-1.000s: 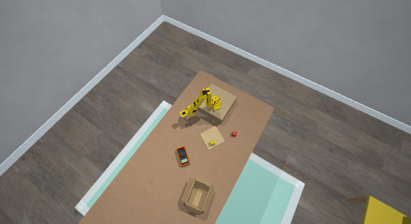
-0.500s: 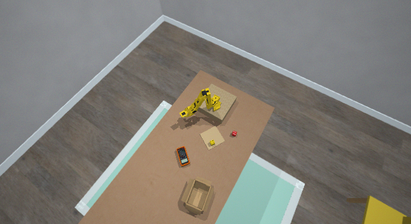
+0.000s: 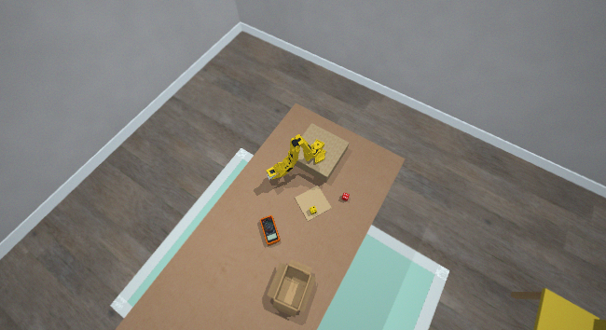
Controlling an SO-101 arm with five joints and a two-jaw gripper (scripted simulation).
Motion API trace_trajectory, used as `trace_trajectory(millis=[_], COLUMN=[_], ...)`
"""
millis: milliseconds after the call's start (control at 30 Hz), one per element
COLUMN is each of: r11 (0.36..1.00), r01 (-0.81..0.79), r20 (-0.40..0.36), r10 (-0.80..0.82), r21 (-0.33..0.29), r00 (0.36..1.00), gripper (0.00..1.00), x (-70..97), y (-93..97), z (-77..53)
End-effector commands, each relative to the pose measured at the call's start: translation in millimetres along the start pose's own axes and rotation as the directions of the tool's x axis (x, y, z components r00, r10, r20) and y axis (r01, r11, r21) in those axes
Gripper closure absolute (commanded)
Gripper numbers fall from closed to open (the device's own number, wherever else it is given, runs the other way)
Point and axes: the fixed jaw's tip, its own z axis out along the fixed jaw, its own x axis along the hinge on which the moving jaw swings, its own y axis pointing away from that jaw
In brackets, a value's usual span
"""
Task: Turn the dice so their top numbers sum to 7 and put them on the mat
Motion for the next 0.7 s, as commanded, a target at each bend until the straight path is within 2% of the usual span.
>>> trace_trajectory(millis=[0,100,167,367,667], r11=[0.999,0.998,0.998,0.993,0.990], r01=[-0.031,-0.050,-0.050,-0.076,-0.085], r20=[0.143,0.202,0.202,0.281,0.309], r10=[0.034,0.059,0.059,0.099,0.116], r21=[-0.024,-0.049,-0.049,-0.093,-0.112], r00=[0.989,0.978,0.978,0.955,0.944], gripper=[1.00,1.00,1.00,1.00,1.00], x=[-9.2,-12.1,-12.1,-15.2,-16.1], y=[11.8,19.5,19.5,30.5,34.6], z=[5.2,4.7,4.7,1.8,-0.1])
